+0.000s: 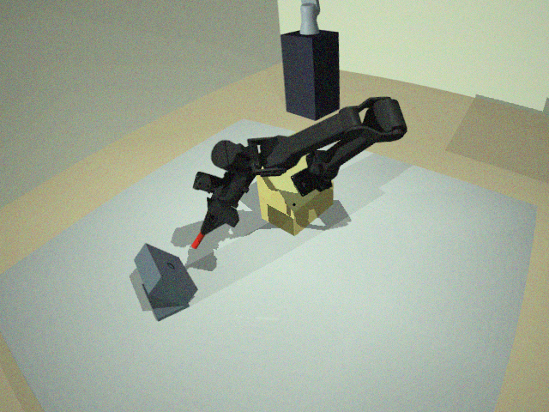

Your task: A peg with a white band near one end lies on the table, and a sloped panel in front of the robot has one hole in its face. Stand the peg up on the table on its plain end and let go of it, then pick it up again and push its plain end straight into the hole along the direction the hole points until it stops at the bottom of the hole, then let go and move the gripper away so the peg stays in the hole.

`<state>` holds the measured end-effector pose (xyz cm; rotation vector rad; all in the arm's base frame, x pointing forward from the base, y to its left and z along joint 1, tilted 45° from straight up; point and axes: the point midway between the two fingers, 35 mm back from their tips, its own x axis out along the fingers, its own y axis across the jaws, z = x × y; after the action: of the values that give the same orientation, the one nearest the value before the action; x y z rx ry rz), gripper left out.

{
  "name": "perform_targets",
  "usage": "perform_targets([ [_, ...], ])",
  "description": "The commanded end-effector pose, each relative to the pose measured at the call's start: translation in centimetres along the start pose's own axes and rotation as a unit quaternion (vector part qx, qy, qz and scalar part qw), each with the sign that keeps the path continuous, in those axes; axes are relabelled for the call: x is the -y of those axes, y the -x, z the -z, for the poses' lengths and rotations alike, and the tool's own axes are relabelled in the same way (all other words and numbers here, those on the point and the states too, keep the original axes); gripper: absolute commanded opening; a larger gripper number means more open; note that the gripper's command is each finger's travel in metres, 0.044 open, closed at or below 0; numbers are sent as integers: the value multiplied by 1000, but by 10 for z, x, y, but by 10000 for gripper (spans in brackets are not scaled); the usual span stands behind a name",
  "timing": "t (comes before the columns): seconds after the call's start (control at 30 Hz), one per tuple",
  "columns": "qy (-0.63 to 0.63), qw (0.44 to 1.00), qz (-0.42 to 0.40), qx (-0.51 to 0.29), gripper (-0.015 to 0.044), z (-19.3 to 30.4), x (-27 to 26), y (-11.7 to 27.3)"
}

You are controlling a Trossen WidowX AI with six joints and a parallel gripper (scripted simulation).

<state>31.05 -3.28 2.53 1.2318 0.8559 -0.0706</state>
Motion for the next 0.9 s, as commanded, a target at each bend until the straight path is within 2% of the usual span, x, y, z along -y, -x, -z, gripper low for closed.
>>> perform_targets([
  [0.0,-4,1000,1,3,0,-2,0,-4],
  [0.87,-21,999,-13,26,0,-12,0,-27],
])
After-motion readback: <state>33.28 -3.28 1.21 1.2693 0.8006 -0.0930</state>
